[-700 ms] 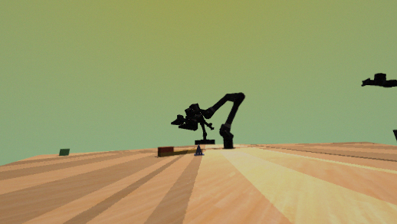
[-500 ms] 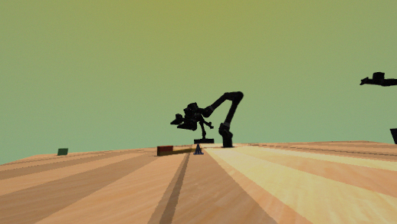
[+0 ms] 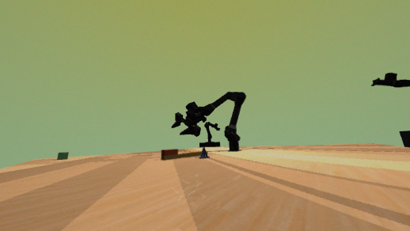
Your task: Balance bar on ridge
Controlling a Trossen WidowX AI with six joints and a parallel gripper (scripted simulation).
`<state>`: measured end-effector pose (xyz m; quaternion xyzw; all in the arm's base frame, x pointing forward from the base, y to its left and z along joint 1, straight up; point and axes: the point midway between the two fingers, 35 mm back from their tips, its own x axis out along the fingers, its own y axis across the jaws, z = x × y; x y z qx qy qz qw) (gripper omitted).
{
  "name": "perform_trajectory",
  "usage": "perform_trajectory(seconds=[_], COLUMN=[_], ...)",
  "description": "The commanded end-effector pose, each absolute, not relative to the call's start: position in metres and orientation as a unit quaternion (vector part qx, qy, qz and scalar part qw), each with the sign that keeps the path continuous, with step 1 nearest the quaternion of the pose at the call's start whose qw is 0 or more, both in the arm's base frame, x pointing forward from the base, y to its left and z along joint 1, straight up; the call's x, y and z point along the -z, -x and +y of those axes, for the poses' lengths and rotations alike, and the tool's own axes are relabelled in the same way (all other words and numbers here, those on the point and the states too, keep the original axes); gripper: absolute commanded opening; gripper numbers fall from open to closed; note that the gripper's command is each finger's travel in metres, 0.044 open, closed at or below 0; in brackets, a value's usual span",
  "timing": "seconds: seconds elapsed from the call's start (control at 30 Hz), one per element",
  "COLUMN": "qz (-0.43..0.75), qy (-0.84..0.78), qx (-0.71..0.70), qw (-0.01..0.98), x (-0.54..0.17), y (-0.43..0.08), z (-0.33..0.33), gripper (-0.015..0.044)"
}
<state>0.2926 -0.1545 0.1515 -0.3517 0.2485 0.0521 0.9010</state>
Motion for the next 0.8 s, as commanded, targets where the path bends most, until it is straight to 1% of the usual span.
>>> perform_trajectory(seconds=[0.0, 0.37, 0.77], qz=[0.265, 0.301, 0.313], qy=[0.397, 0.506, 0.606], qx=[-0.081, -0.178, -0.299], qw=[0.875, 0.788, 0.667], x=[-0.151, -0.144, -0.137], y=[-0.3, -0.314, -0.324], z=[-0.152, -0.141, -0.123], gripper=[0.0315, 0.0315, 0.0315])
